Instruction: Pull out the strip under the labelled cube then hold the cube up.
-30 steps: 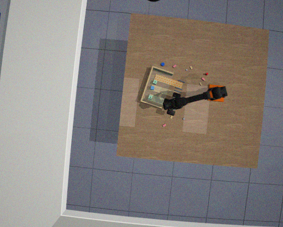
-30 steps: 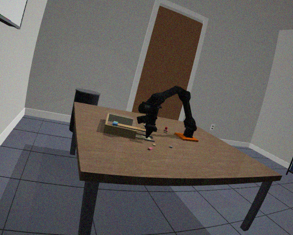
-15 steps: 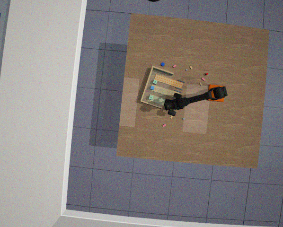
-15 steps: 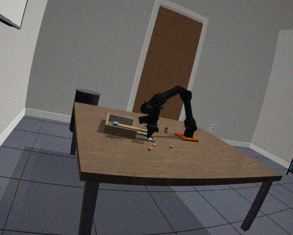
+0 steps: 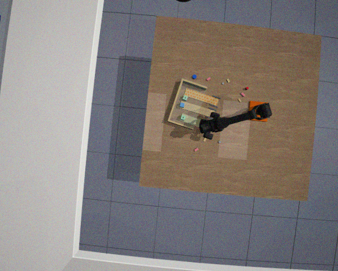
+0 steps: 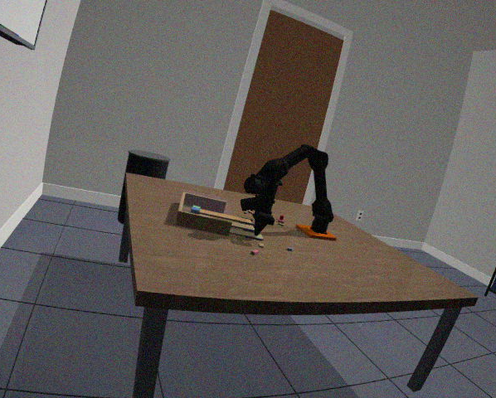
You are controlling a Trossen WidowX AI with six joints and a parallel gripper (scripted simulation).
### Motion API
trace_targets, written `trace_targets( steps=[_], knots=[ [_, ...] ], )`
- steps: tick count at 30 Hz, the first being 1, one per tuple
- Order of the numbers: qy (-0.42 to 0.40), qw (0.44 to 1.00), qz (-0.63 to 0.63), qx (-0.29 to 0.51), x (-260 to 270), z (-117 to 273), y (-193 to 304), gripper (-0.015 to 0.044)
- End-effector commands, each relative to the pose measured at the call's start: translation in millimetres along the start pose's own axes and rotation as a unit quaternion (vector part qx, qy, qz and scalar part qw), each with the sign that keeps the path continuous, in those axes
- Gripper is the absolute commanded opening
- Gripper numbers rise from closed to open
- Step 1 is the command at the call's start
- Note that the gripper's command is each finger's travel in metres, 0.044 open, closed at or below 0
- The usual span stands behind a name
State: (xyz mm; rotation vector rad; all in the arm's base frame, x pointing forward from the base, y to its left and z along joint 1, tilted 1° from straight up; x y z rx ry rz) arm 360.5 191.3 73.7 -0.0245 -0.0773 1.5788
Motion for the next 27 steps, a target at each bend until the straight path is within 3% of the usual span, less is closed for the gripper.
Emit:
trace_targets(
  steps=[1,27],
  knots=[
    [0.004,1.0,0.001,0.01,1,-6,12,0.0],
    [0.004,1.0,0.001,0.012,6,-7,50,0.0]
  ],
)
Point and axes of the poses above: the point midway between the two fingers, 35 mm back from their tips, its own z axis back along the fingers, its own x axis across the jaws, y = z × x, the point moved 3 cm from there along z, back along the fingers, and after that the axes turned 8 degrees about z, right-handed, at the moved point
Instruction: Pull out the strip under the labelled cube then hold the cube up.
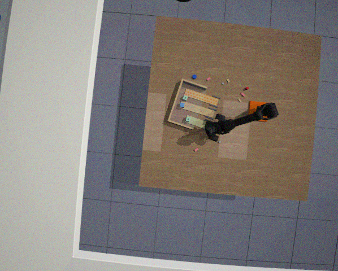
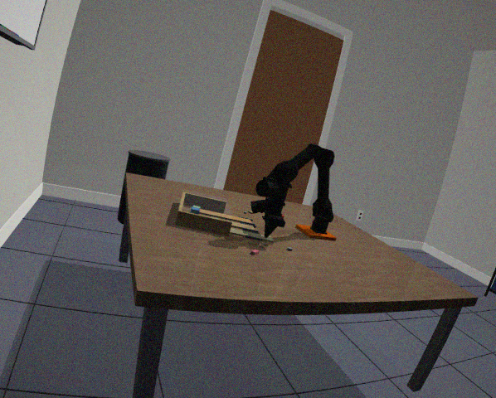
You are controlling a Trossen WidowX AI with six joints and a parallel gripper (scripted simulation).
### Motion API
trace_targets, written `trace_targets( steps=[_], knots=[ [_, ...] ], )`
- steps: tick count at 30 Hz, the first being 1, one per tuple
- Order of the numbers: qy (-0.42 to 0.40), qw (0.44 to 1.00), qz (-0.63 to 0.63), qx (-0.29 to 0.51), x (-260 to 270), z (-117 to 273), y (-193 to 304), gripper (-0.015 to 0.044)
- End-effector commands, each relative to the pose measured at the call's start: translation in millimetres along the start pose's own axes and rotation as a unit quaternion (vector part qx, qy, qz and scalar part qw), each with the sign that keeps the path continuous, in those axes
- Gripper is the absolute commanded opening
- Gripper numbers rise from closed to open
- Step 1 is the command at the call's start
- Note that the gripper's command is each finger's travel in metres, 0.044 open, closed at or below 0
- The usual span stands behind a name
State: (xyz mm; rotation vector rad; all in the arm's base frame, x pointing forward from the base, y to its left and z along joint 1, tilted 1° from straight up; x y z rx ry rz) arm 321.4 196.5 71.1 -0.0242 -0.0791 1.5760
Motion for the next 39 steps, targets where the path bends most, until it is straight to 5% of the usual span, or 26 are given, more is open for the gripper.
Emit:
trace_targets(
  steps=[1,39],
  knots=[
    [0.005,1.0,0.002,0.012,1,-6,13,0.0],
    [0.004,1.0,0.002,0.015,9,-6,72,0.0]
  ],
)
Point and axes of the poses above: the point midway between the two fingers, 35 mm back from their tips, its own z axis back along the fingers, its own x axis across the jaws, y = z × x, the point moved 3 cm from there along z, back along the fingers, and after that the axes turned 8 degrees about z, right-handed, at the moved point
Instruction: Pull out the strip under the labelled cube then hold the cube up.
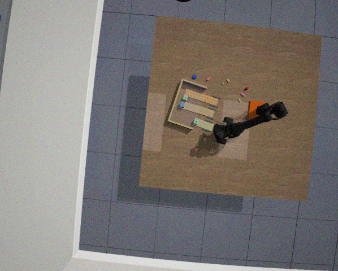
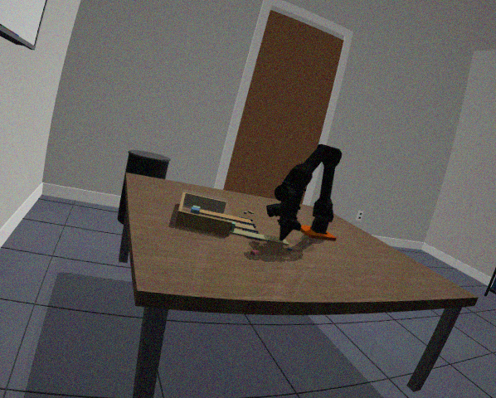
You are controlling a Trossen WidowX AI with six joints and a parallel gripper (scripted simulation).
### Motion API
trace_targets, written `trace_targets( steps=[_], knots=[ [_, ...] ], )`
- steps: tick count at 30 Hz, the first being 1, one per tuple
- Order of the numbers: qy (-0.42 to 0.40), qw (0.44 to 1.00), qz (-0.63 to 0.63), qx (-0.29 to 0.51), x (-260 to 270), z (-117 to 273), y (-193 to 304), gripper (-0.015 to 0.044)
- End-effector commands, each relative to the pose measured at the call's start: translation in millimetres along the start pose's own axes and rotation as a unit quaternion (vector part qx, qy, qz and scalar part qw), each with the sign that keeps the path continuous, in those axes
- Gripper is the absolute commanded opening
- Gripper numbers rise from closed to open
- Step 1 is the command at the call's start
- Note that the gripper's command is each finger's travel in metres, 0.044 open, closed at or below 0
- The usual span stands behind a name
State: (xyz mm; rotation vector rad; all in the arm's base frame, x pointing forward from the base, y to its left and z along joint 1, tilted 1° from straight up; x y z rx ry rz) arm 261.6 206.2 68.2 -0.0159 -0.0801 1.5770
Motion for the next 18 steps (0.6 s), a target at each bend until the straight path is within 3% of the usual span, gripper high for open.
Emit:
trace_targets(
  steps=[1,18],
  knots=[
    [0.007,1.0,0.002,0.012,-1,-6,14,0.0],
    [0.007,1.0,0.002,0.013,3,-6,41,0.0]
  ],
)
Point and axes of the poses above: the point midway between the two fingers, 35 mm back from their tips, its own z axis back along the fingers, its own x axis across the jaws, y = z × x, the point moved 3 cm from there along z, back along the fingers, and after that the axes turned 8 degrees about z, right-handed, at the moved point
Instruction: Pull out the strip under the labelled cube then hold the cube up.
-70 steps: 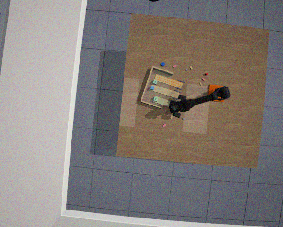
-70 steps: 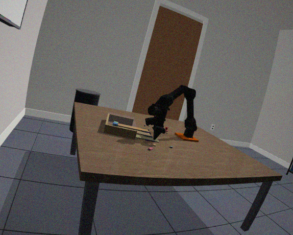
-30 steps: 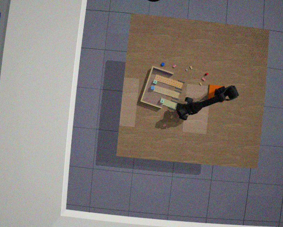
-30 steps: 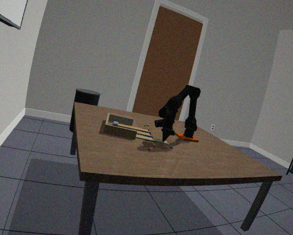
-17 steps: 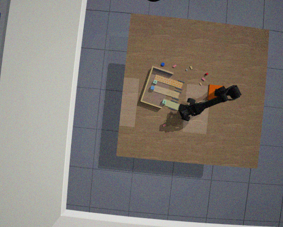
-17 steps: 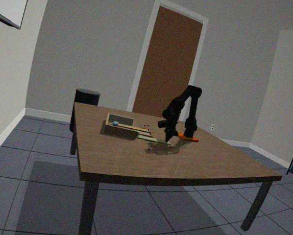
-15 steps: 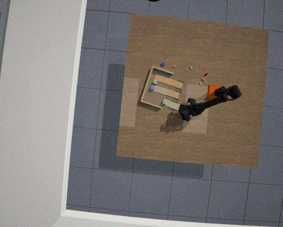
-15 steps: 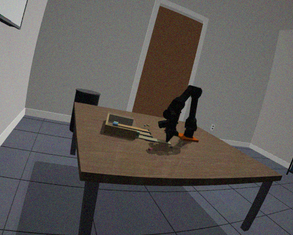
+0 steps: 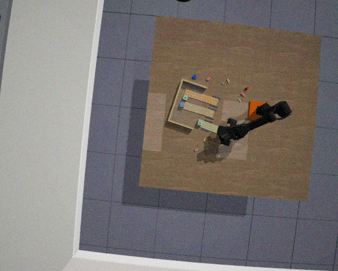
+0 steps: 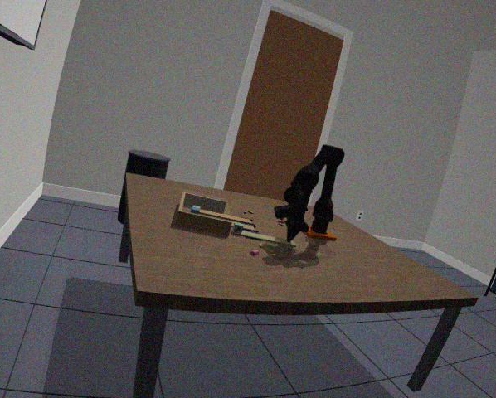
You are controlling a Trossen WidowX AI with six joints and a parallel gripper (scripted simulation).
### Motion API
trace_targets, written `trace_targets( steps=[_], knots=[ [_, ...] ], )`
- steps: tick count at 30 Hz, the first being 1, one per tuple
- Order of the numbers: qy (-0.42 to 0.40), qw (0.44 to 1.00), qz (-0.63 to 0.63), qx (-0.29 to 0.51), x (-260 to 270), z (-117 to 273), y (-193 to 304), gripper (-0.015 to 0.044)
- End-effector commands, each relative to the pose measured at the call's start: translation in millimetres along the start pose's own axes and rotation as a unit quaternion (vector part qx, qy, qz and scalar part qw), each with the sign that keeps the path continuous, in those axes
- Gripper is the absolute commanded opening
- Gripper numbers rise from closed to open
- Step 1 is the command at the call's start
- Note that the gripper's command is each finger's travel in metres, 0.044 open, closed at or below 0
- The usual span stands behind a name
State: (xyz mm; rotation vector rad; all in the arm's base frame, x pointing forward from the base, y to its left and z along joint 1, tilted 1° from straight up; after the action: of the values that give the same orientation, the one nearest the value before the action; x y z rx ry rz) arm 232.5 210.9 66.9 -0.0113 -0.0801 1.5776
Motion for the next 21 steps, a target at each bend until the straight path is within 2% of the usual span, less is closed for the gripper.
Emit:
trace_targets(
  steps=[1,11,16,21],
  knots=[
    [0.008,1.0,0.001,0.012,-2,-6,14,0.0],
    [0.008,1.0,0.001,0.012,-1,-6,22,0.0],
    [0.008,1.0,0.001,0.011,4,39,12,0.0],
    [0.008,1.0,0.001,0.012,4,42,12,0.0]
  ],
)
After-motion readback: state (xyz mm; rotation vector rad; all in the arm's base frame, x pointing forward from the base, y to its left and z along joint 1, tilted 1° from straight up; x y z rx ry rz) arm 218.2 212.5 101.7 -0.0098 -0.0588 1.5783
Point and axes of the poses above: the point midway between the two fingers, 35 mm back from their tips, its own z axis back along the fingers, its own x axis across the jaws, y = z × x, the point moved 3 cm from there along z, back along the fingers, and after that the axes turned 8 degrees about z, right-handed, at the moved point
